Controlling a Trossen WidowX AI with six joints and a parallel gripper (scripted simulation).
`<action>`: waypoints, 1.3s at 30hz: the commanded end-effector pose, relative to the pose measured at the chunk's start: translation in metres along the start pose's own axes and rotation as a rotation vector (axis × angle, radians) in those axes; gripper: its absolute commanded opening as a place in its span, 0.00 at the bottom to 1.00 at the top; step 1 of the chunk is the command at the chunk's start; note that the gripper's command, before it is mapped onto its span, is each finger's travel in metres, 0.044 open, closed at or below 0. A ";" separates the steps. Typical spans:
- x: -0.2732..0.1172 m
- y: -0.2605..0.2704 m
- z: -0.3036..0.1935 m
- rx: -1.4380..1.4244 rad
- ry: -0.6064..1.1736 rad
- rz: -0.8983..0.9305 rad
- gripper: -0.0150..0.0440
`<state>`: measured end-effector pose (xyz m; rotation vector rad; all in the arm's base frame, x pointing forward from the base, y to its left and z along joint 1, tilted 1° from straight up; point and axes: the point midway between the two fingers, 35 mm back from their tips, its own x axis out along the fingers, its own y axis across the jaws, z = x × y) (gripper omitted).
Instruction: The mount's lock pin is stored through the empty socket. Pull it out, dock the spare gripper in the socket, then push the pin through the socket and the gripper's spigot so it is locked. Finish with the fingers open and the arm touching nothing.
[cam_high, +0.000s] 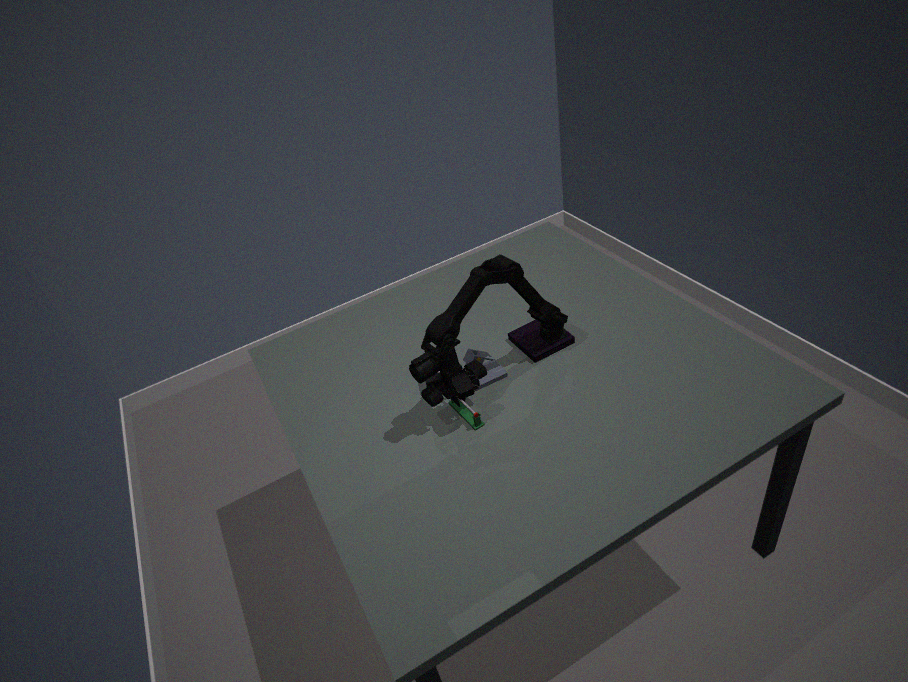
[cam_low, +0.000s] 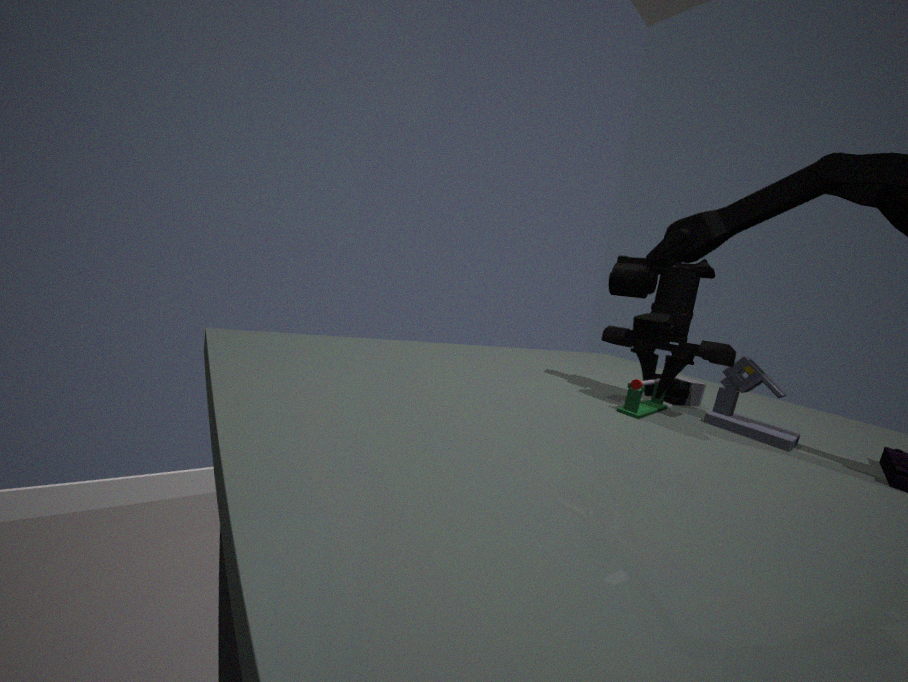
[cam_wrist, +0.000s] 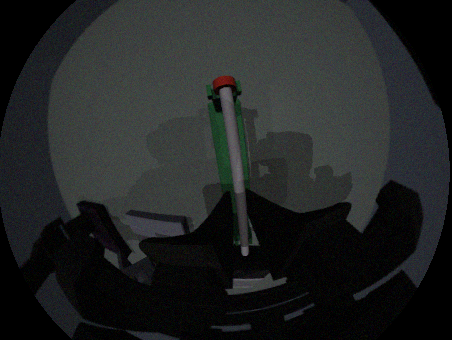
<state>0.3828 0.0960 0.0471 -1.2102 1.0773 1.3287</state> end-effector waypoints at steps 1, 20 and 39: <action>-0.001 0.000 0.000 0.000 0.000 -0.003 0.48; -0.030 0.006 0.002 0.003 0.003 0.030 1.00; -0.078 0.012 0.006 0.008 0.007 0.071 1.00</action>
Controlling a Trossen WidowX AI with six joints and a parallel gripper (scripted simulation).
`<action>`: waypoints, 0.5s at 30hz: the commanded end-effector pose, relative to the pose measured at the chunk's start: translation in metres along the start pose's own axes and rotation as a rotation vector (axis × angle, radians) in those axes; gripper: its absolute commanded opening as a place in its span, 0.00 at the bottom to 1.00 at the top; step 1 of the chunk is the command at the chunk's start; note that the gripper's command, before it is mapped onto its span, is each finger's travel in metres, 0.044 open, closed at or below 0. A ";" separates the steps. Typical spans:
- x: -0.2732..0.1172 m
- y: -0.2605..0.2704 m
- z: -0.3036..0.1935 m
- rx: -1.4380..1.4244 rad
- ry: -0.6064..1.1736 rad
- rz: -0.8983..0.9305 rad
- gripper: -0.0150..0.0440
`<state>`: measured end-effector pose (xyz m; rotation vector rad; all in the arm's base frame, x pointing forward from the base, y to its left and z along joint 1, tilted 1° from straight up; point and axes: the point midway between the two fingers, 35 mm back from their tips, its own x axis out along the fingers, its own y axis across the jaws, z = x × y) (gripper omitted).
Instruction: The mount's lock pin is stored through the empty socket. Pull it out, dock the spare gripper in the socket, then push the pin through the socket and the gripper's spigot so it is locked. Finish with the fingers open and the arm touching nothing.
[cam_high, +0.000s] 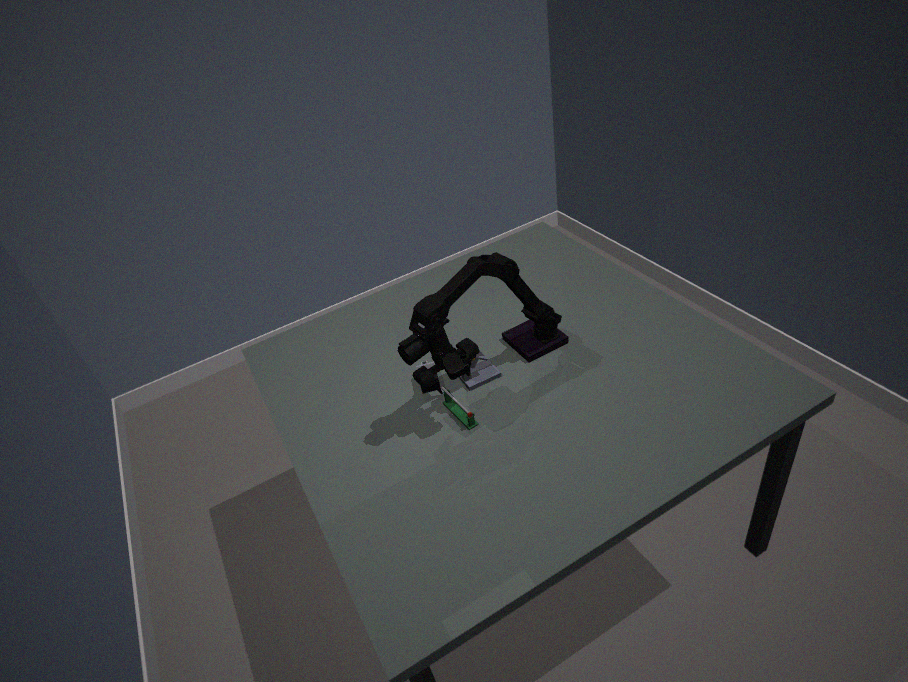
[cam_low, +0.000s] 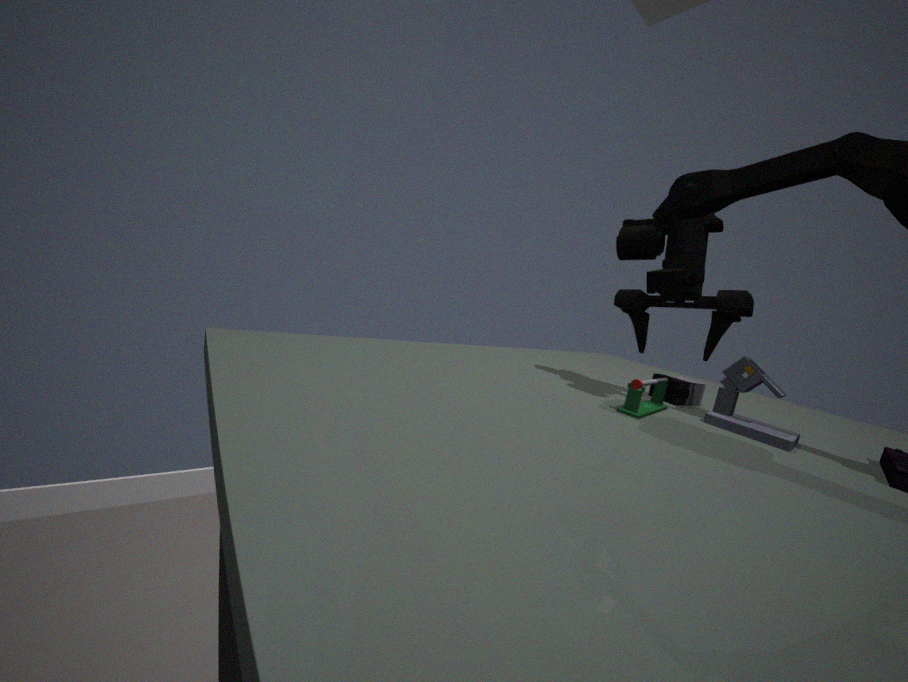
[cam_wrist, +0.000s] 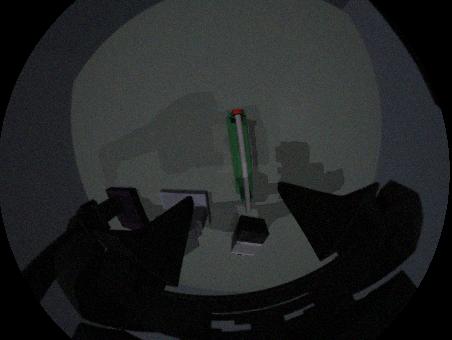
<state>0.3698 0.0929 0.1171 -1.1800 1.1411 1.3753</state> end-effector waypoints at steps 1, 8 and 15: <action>-0.011 0.001 0.001 0.000 0.000 -0.001 1.00; -0.019 0.003 0.002 0.001 0.000 0.004 1.00; -0.064 0.009 0.005 0.011 -0.010 -0.061 1.00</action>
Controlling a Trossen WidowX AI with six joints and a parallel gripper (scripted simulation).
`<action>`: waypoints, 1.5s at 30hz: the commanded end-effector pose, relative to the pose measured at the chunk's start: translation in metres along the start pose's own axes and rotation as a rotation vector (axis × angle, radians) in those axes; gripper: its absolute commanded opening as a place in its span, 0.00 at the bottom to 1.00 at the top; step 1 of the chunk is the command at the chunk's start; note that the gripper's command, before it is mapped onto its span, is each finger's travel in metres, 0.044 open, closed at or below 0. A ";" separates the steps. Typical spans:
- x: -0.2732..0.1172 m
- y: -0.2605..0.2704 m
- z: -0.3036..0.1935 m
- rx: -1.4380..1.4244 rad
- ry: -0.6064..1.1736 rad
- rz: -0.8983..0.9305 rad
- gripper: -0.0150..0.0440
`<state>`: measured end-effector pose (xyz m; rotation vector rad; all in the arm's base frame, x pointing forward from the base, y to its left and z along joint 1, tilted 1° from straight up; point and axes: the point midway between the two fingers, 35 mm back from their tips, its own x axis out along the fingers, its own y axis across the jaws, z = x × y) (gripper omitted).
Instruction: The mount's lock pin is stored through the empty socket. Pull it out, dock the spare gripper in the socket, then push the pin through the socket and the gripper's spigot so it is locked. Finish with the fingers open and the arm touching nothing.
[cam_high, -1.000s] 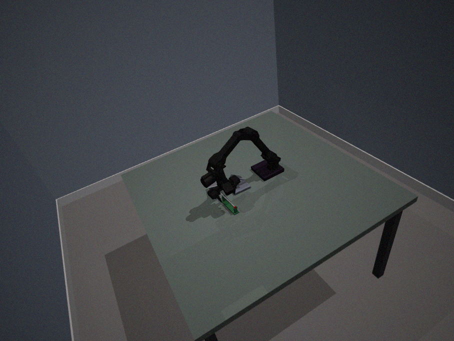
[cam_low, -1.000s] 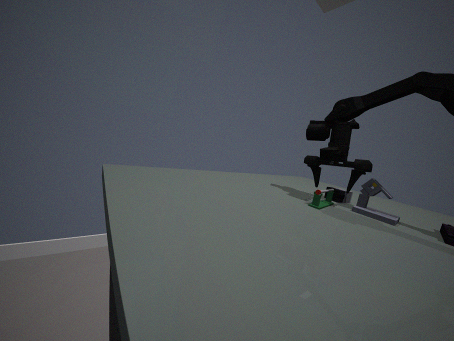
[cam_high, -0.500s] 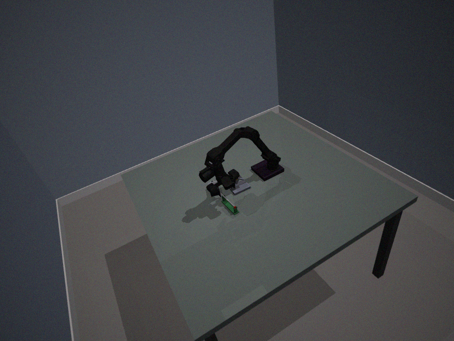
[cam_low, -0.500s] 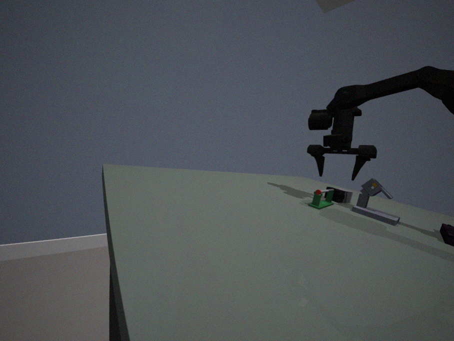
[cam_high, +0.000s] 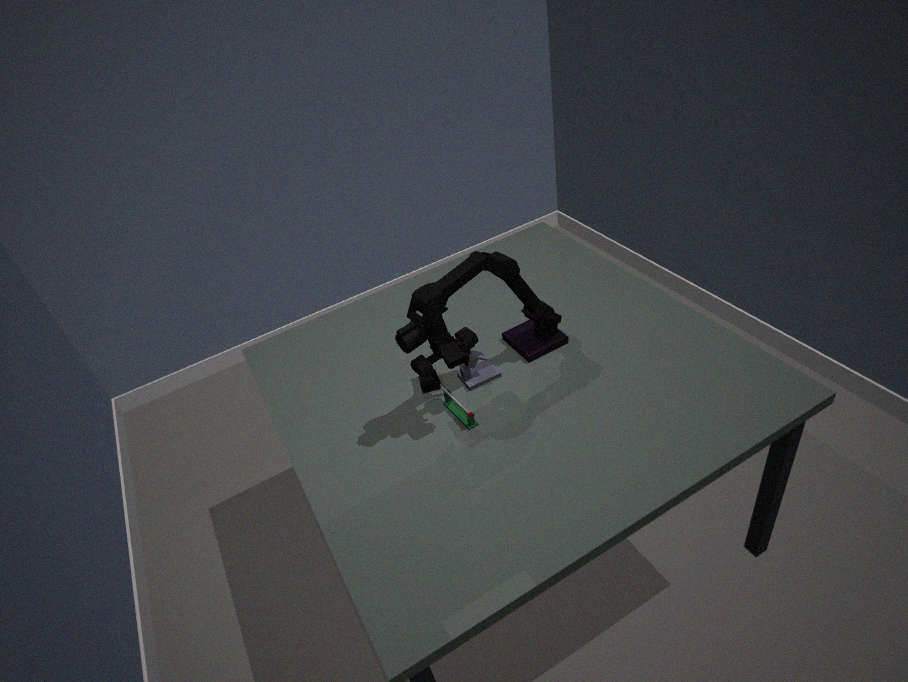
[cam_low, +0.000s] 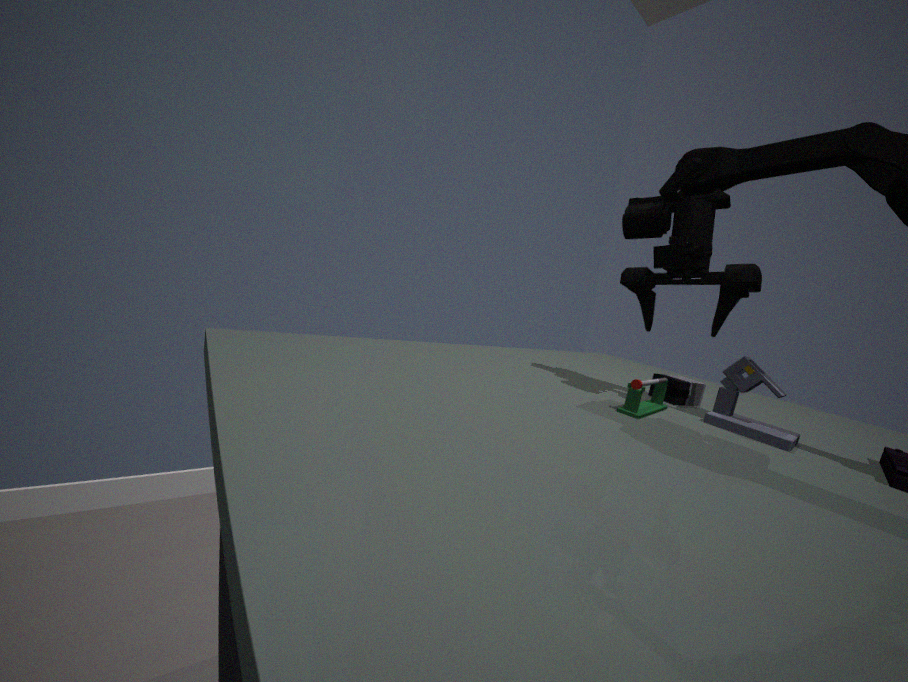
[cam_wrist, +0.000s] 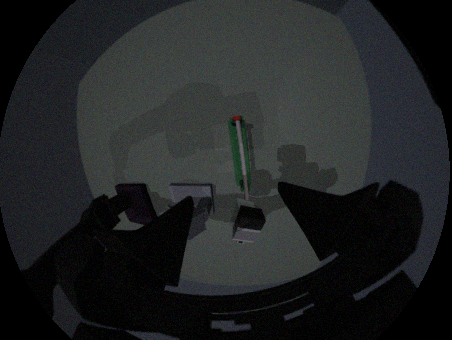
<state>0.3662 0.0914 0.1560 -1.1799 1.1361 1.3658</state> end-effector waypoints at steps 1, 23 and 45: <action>-0.033 0.004 0.003 0.009 -0.011 -0.063 1.00; -0.016 0.000 -0.173 0.357 0.078 -0.119 1.00; 0.056 -0.011 -0.180 0.357 0.077 -0.119 1.00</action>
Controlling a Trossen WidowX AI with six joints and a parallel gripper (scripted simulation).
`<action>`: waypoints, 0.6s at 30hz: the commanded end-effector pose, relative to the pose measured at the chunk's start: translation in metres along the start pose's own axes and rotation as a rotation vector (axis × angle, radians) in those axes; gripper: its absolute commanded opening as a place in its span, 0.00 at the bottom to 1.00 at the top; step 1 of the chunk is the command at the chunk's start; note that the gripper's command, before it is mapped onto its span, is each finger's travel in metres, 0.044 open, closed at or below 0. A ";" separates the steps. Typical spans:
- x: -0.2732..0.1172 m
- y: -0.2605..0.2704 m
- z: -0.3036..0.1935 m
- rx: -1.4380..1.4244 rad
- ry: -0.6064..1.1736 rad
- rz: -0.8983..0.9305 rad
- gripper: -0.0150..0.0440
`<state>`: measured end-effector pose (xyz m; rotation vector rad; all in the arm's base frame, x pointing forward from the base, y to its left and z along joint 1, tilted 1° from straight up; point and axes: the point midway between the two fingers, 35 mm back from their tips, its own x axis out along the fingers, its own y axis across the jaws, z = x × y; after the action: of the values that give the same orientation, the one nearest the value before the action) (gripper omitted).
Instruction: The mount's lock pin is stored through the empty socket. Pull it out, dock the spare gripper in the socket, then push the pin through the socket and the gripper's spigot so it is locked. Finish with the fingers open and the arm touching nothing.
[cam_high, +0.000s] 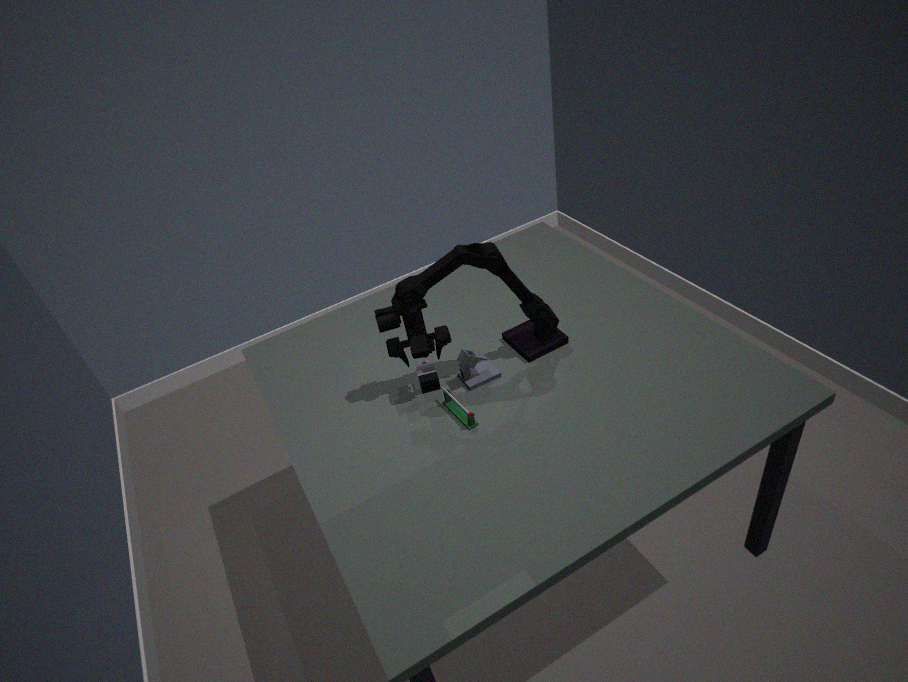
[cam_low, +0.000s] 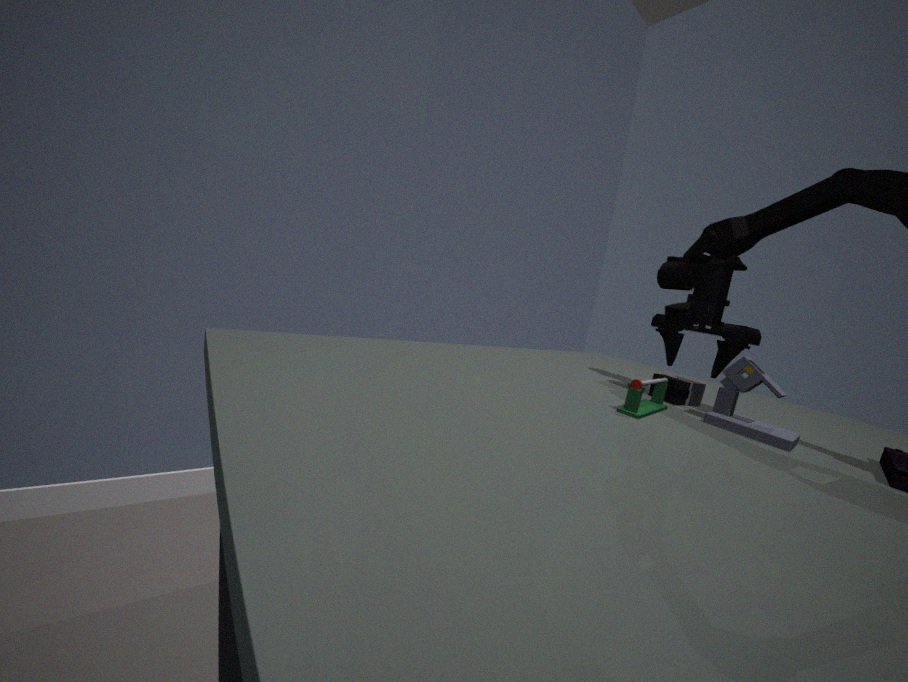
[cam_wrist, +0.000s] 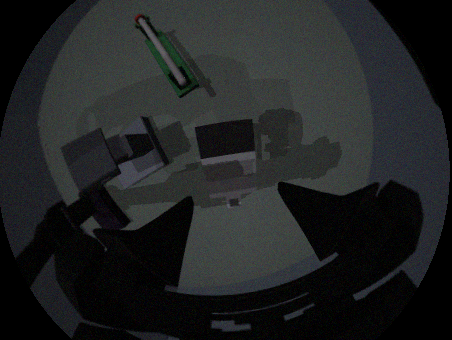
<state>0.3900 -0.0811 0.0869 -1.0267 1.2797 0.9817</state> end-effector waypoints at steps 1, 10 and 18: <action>0.006 0.000 0.000 -0.002 0.001 0.002 1.00; 0.021 0.000 0.000 -0.002 0.001 0.002 1.00; 0.034 0.000 0.000 -0.002 0.001 0.002 1.00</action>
<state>0.3923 -0.0810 0.0597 -1.0305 1.2756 0.9788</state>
